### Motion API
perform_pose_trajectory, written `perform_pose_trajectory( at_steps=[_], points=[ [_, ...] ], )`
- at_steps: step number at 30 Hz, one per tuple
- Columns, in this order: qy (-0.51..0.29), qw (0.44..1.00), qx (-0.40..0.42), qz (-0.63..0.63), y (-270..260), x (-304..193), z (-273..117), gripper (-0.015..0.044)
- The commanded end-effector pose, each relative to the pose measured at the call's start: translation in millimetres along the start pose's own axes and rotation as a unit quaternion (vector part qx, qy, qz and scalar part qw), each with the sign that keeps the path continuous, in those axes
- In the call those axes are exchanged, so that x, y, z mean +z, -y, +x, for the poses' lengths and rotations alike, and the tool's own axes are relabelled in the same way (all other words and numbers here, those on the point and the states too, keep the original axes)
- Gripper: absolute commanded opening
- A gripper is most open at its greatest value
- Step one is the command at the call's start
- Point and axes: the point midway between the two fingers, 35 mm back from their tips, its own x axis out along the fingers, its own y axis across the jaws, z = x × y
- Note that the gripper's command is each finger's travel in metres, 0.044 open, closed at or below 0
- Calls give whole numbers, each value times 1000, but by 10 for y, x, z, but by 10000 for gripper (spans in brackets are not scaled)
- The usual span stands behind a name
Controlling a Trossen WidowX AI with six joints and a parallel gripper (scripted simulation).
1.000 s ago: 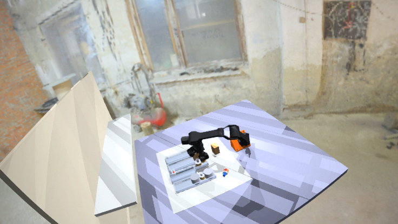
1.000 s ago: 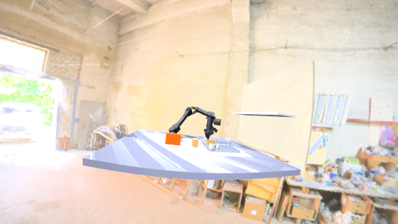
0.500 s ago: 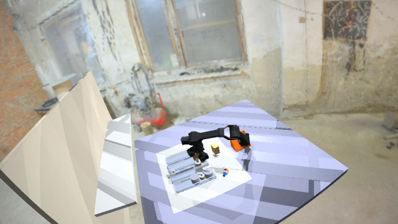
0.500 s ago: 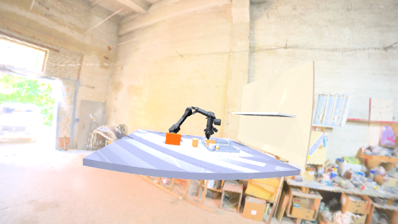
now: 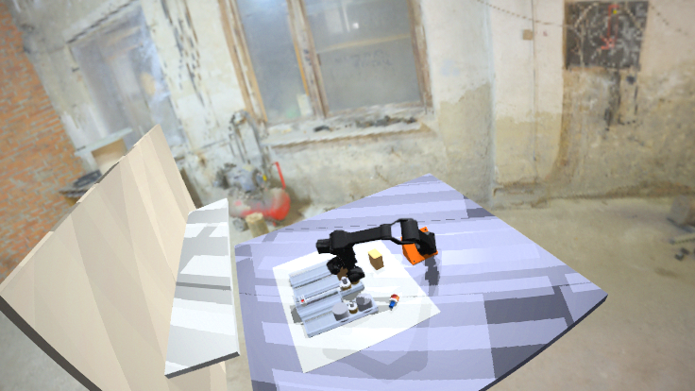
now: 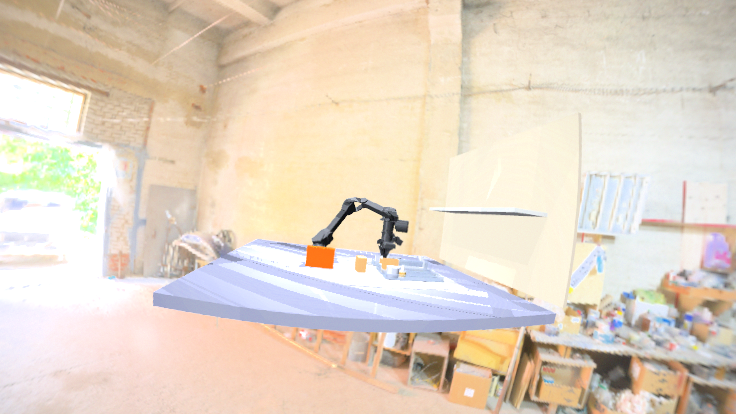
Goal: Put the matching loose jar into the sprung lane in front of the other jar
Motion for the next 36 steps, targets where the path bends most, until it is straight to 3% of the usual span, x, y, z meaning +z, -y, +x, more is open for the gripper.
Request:
perform_pose_trajectory(
  at_steps=[1,36],
  points=[
    [8,1000,3,-4,-15,41,10,0],
    [8,1000,3,-4,-16,32,134,0]
  ],
)
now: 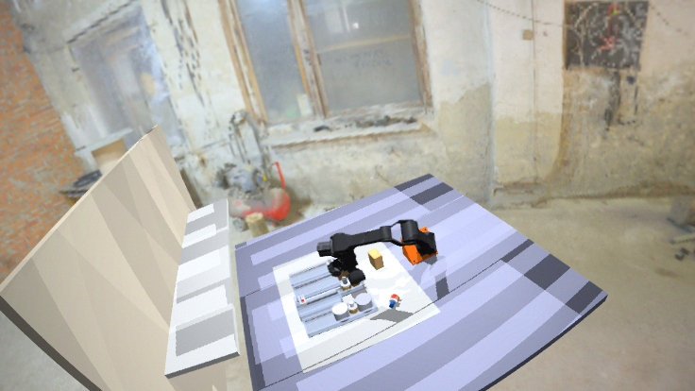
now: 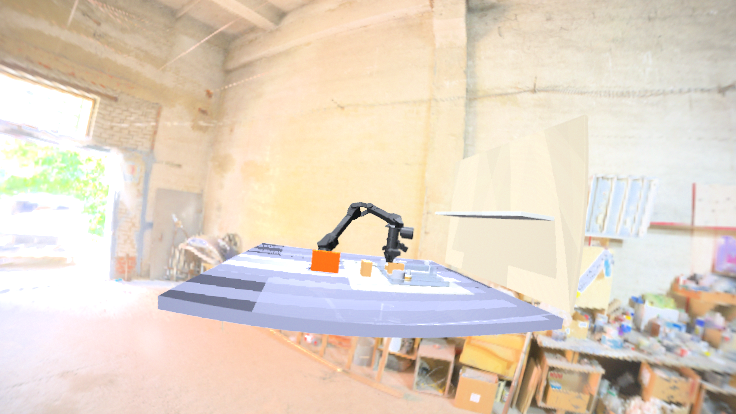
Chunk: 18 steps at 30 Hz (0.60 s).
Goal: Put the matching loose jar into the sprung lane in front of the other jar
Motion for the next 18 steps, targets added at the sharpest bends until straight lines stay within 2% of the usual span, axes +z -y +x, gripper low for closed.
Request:
perform_pose_trajectory(
  at_steps=[1,18],
  points=[
    [8,1000,3,-4,-13,35,9,0],
    [8,1000,3,-4,-14,23,68,0]
  ],
)
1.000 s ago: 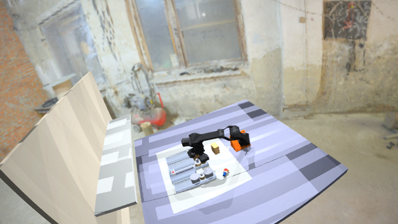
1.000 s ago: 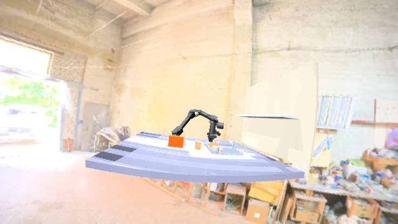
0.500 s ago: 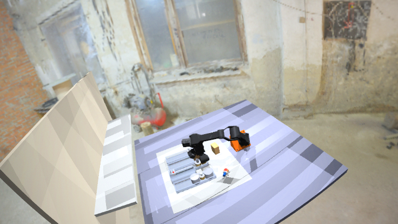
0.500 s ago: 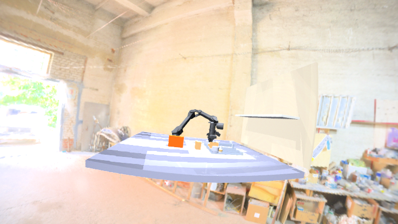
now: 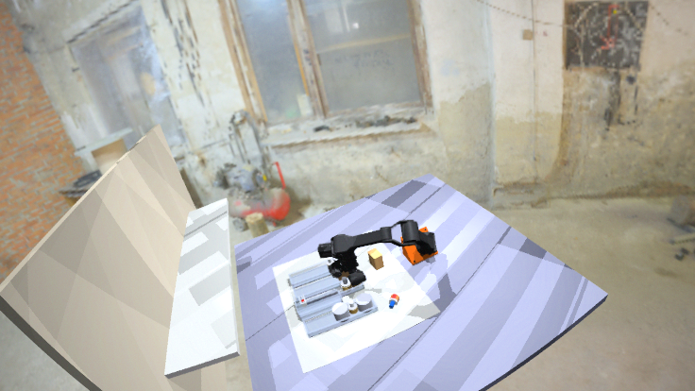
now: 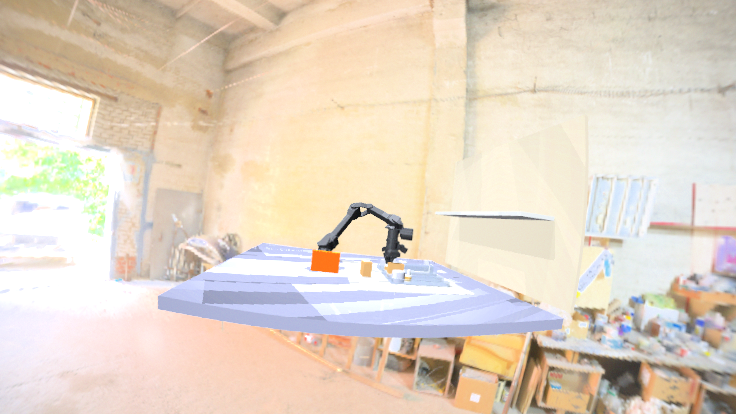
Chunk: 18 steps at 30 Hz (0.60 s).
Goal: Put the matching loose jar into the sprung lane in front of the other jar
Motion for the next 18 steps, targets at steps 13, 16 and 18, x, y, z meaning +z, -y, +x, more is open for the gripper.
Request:
perform_pose_trajectory(
  at_steps=[13,16,18],
  points=[
    [7,1000,2,-3,-13,12,19,0],
    [7,1000,2,-3,-13,7,19,0],
    [7,1000,2,-3,-13,3,19,0]
  ],
)
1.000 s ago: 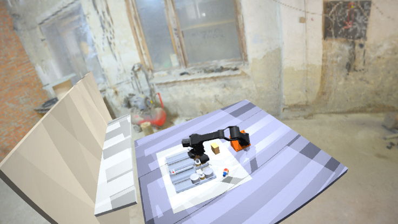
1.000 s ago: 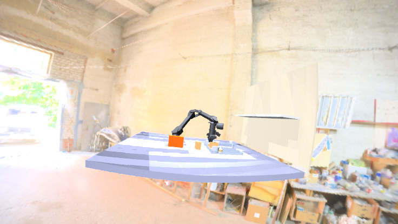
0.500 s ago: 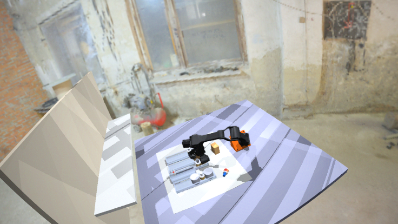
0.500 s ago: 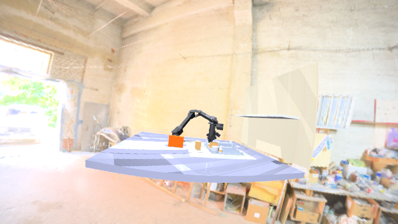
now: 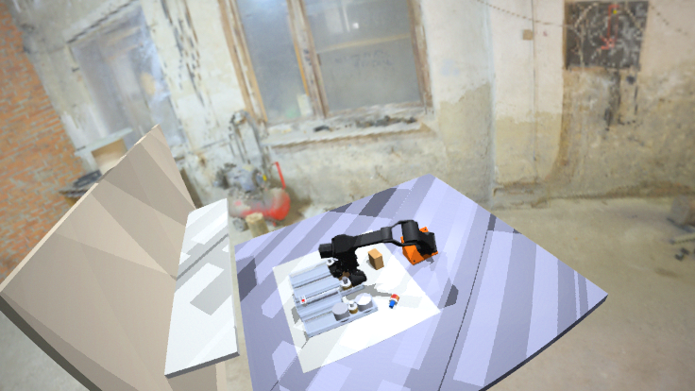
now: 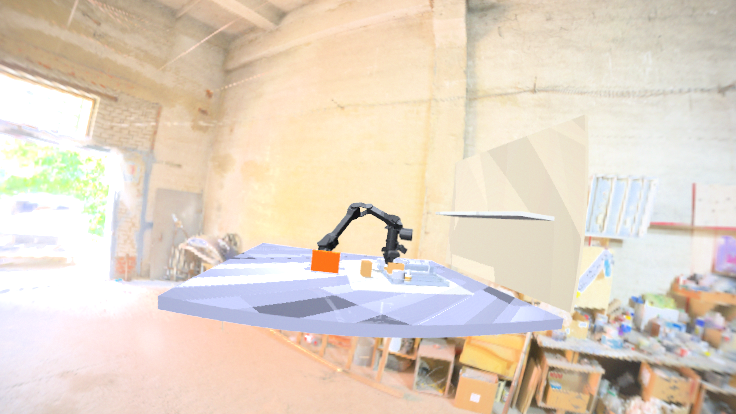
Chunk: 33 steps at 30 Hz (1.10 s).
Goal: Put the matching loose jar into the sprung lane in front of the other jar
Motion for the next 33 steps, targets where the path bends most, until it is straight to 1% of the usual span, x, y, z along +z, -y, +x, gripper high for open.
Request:
perform_pose_trajectory(
  at_steps=[1,30,33],
  points=[
    [5,1000,3,-3,-11,19,0,0],
    [5,1000,3,-3,1,-40,1,0],
    [5,1000,3,-3,2,-35,2,79]
  ],
)
